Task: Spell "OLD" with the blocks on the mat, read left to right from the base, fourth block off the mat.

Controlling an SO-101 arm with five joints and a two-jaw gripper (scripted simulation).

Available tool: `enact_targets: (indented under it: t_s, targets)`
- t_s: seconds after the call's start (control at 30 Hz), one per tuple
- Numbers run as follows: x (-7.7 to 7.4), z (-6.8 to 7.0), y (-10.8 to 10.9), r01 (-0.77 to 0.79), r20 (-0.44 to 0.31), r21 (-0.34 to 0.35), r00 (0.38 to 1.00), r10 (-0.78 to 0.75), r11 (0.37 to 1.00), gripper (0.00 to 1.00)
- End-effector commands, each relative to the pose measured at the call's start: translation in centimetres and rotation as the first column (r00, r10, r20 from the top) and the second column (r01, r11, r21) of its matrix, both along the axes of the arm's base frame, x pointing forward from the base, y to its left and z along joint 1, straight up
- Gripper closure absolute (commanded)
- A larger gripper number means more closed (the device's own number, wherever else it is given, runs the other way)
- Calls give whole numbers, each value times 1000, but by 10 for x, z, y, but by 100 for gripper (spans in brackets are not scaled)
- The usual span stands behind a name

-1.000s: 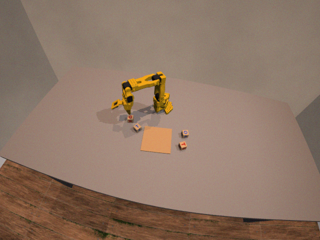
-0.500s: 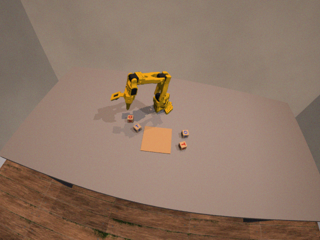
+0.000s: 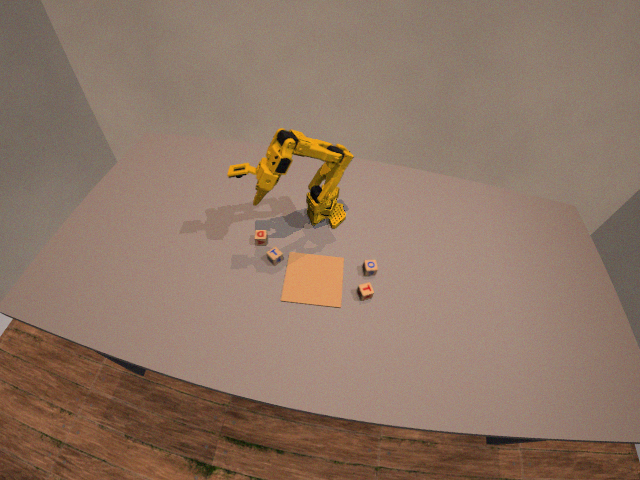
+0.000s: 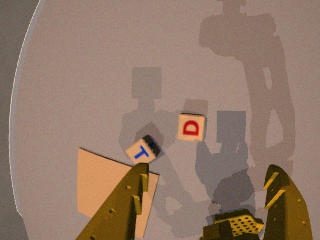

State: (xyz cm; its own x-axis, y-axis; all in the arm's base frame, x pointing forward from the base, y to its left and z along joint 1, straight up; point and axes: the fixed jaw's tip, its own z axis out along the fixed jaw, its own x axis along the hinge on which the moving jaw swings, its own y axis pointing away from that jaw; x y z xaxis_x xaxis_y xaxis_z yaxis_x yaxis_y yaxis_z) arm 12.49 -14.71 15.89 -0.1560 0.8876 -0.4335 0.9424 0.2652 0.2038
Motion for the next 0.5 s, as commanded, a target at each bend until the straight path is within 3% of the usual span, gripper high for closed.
enact_targets:
  t_s: [0.0,0.47]
  targets:
    - [0,12,-1,8,45,-53,999,-6,999,65]
    - [1,13,0,-24,34,-61,999,26,998,65]
